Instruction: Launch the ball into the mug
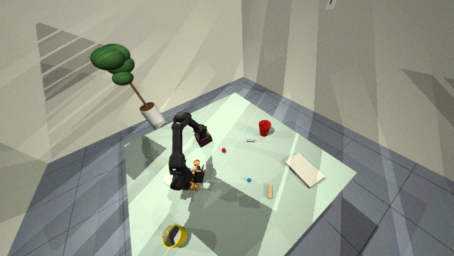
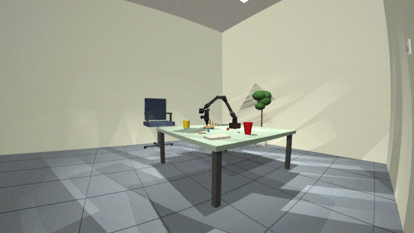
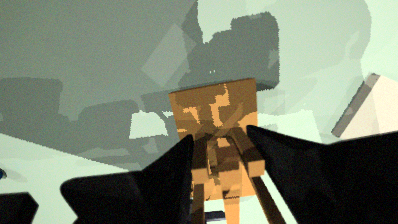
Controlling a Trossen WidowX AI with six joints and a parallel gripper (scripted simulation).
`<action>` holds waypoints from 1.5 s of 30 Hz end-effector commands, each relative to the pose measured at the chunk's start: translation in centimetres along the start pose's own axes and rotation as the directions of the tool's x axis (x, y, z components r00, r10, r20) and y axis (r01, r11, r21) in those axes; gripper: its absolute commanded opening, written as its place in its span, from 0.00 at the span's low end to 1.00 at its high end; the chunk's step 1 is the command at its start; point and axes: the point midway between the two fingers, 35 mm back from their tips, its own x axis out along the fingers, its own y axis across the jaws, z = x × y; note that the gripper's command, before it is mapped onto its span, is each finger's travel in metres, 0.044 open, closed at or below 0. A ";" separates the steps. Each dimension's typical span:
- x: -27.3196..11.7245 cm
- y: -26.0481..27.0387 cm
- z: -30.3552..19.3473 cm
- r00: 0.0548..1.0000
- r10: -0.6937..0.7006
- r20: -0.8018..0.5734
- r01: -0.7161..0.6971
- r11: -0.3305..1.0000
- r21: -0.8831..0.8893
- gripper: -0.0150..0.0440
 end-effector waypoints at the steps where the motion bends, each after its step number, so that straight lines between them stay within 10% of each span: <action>1: 0.8 -0.1 -0.1 1.000 -0.002 -0.005 0.002 1.000 0.002 0.25; 10: 0.7 0.0 0.0 1.000 0.000 0.000 0.000 1.000 0.001 0.25; 27: -1.7 0.0 0.3 1.000 0.000 0.000 0.000 1.000 0.001 1.00; 32: -9.0 0.0 0.1 1.000 0.000 -0.001 0.000 1.000 0.001 1.00; 45: -7.8 0.0 -0.2 1.000 -0.002 -0.005 0.002 1.000 0.006 1.00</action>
